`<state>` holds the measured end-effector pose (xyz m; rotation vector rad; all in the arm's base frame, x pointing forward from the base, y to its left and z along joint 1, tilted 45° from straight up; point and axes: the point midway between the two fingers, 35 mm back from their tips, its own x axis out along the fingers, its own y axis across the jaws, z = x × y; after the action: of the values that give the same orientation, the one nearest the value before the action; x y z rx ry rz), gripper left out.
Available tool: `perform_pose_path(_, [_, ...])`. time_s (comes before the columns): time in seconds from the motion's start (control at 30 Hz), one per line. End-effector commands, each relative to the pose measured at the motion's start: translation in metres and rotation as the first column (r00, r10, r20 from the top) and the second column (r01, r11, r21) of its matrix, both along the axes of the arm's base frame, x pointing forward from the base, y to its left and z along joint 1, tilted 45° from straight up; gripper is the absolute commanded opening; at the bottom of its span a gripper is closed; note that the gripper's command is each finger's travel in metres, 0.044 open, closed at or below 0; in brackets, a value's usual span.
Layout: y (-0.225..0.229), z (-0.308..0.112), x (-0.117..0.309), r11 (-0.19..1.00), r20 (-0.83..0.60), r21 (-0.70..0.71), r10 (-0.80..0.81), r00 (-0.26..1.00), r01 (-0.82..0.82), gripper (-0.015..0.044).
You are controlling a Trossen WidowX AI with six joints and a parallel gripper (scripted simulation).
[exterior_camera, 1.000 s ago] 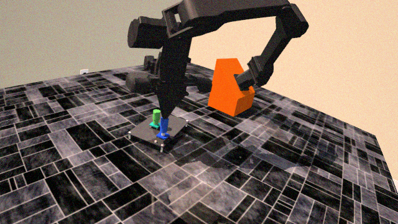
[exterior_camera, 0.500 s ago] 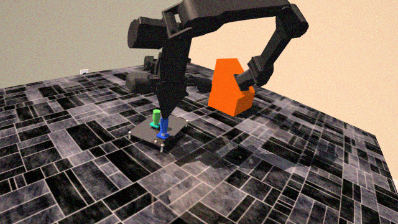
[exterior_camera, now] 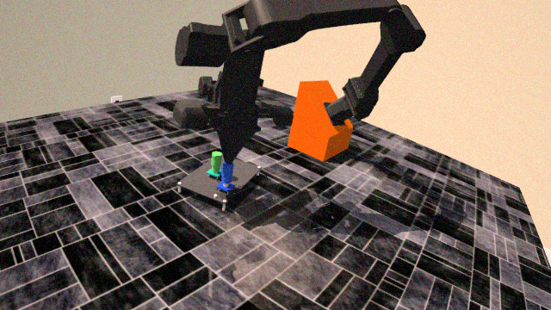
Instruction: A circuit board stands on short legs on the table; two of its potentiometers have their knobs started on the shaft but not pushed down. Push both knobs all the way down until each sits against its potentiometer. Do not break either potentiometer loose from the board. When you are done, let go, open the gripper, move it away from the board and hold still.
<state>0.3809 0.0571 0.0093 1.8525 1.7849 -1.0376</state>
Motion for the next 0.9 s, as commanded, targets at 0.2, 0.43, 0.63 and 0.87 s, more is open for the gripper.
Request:
perform_pose_path(0.2, [-0.003,0.006,0.001,1.000,0.000,0.003,0.021,1.000,-0.021,0.0000])
perform_pose_path(0.43, [-0.011,0.013,0.002,1.000,0.000,0.003,0.021,1.000,-0.021,0.0000])
perform_pose_path(0.63, [-0.007,0.011,0.002,1.000,-0.002,0.007,0.019,1.000,-0.019,0.0158])
perform_pose_path(0.87, [-0.032,0.009,-0.034,1.000,-0.003,-0.004,0.017,1.000,-0.017,0.0341])
